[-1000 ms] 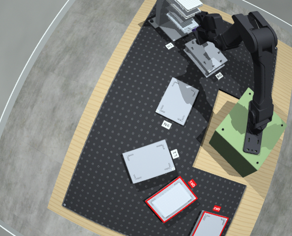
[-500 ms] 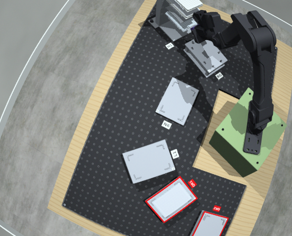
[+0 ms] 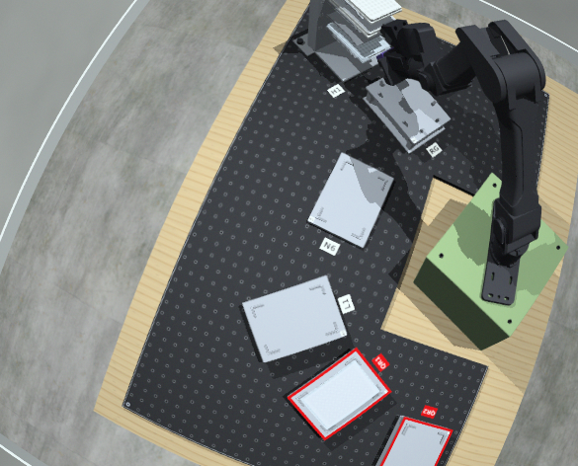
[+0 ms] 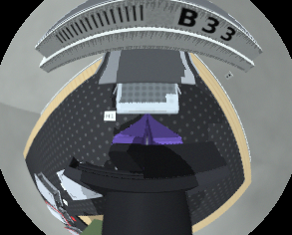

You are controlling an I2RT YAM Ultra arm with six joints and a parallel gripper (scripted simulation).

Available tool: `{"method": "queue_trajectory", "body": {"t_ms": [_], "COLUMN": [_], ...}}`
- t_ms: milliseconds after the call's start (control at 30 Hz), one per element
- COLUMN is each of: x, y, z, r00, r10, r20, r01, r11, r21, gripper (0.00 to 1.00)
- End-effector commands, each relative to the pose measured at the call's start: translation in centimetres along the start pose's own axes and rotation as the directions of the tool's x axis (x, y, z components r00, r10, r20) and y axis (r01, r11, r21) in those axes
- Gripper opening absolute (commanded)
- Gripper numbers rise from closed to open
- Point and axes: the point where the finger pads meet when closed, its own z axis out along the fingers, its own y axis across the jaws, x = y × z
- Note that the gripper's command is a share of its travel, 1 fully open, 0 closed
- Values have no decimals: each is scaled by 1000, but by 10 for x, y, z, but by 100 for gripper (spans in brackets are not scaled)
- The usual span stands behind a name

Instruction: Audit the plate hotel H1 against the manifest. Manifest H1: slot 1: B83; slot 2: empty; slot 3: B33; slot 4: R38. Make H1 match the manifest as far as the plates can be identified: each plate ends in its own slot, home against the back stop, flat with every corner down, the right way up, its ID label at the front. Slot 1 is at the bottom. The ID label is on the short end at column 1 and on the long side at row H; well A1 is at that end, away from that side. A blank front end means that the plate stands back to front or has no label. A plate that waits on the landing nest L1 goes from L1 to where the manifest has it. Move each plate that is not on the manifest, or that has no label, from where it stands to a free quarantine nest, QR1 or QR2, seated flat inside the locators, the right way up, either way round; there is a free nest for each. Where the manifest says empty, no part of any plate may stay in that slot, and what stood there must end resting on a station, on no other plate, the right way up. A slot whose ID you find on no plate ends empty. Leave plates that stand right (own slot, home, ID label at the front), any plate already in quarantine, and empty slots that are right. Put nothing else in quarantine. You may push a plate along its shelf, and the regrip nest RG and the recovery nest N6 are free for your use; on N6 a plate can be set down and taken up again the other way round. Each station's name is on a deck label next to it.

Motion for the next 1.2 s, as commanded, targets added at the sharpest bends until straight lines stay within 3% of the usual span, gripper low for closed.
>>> {"method": "queue_trajectory", "body": {"t_ms": [0, 933, 967, 1000, 1033, 1167], "x": [-31, -31, -38, -37, -14, -9], "y": [2, 2, 2, 0, 2, -3], "z": [1, 1, -4, -5, -8, -14], "r00": [997, 997, 996, 996, 999, 999], "r10": [-21, -21, -26, -26, -15, -12], "r20": [71, 71, 88, 88, 47, 48], "r01": [20, 20, 26, 25, 15, 12], "r11": [1000, 1000, 1000, 1000, 1000, 1000], "r21": [3, 3, 4, 5, 0, 7], "gripper": [0, 0, 0, 0, 0, 0]}}
